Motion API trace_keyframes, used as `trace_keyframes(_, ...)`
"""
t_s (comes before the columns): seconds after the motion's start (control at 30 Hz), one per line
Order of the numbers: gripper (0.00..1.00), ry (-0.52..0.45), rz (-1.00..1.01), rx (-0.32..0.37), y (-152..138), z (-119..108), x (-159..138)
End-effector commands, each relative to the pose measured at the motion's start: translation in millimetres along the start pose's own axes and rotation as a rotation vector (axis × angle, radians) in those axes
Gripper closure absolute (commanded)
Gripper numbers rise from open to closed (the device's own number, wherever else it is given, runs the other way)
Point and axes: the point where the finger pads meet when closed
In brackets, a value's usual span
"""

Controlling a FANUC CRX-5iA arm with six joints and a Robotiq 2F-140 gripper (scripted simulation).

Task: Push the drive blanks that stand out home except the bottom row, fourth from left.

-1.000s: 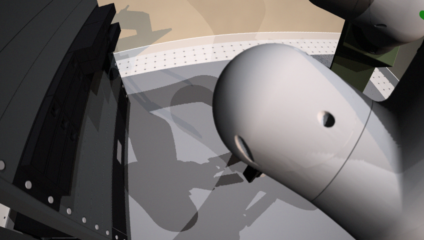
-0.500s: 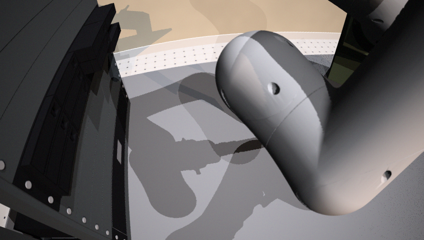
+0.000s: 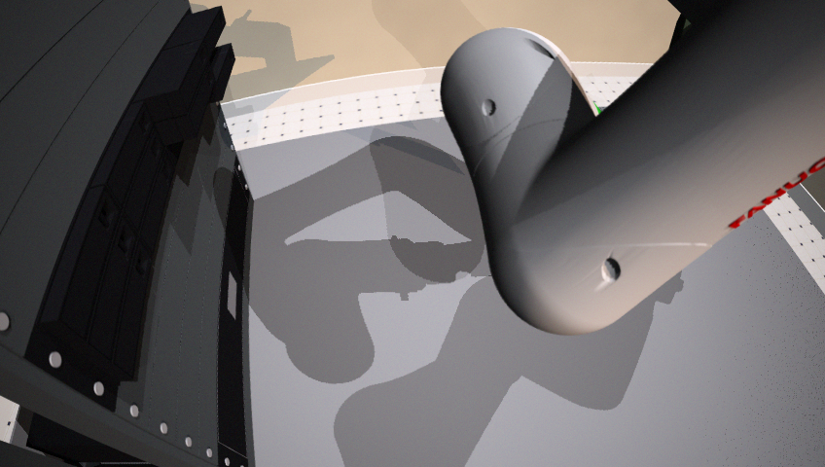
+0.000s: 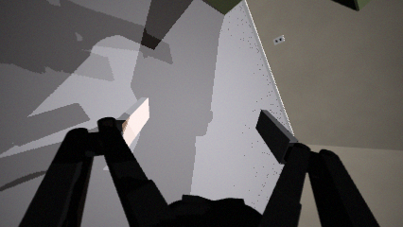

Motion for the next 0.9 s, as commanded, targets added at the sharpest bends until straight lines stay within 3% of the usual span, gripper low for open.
trace_keyframes(0.0, 0.0, -0.035, 0.105, -0.064, 15, 10, 5)
trace_keyframes(0.47, 0.0, -0.201, 0.465, -0.289, 62, 30, -8)
trace_keyframes(0.77, 0.0, -0.37, 0.713, -0.457, 81, 25, -43)
trace_keyframes(0.87, 0.0, -0.391, 0.739, -0.475, 82, 23, -47)
Point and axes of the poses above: the point where the finger pads meet when closed, its own z axis out along the fingers, its own y axis across the jaws, x = y × z, and after that the axes turned 5 degrees about z, right-handed
